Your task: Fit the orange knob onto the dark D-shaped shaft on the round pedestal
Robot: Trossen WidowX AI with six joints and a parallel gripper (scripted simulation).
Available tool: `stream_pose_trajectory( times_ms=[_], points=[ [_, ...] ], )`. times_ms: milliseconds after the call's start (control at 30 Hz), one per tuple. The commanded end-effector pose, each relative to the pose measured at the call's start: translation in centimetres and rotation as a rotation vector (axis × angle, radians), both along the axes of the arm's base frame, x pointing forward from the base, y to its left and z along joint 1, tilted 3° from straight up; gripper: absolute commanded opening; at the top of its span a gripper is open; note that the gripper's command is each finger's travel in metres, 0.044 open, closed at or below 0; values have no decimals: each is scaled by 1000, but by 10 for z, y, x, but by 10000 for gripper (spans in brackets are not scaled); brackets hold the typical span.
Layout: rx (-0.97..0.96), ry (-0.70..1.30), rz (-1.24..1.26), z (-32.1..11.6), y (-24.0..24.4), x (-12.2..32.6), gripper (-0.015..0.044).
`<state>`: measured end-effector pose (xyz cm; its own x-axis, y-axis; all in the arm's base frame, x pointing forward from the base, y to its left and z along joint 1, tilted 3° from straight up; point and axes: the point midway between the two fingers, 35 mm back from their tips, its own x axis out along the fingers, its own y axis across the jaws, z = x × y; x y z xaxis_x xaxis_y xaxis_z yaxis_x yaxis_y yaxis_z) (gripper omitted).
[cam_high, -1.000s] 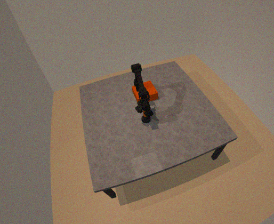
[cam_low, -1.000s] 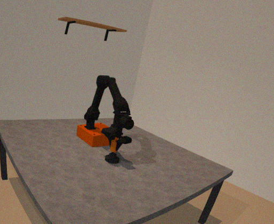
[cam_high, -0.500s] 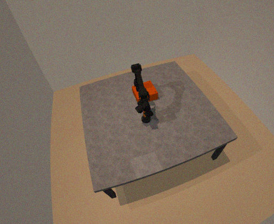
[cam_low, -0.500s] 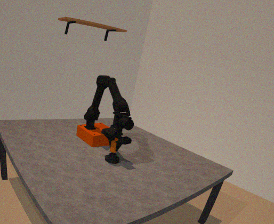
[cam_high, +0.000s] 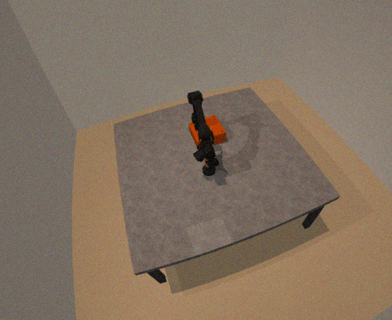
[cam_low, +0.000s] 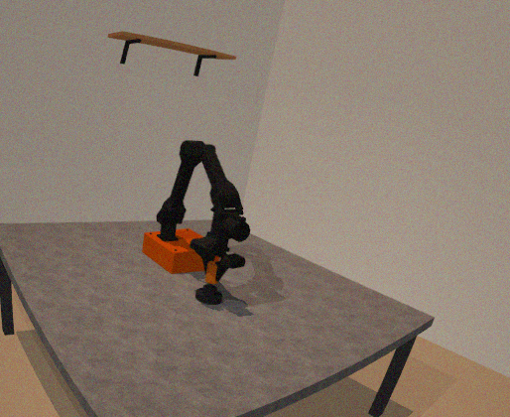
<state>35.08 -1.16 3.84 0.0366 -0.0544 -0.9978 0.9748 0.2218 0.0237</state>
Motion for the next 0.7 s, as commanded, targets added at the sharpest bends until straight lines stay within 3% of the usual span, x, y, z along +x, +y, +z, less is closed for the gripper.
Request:
stream_pose_trajectory(
  times_ms=[0, 667],
  points=[
    [-2, -2, -21, 0, 0, 0, 0],
    [-2, -1, -21, -6, 0, -2, 0]
  ],
)
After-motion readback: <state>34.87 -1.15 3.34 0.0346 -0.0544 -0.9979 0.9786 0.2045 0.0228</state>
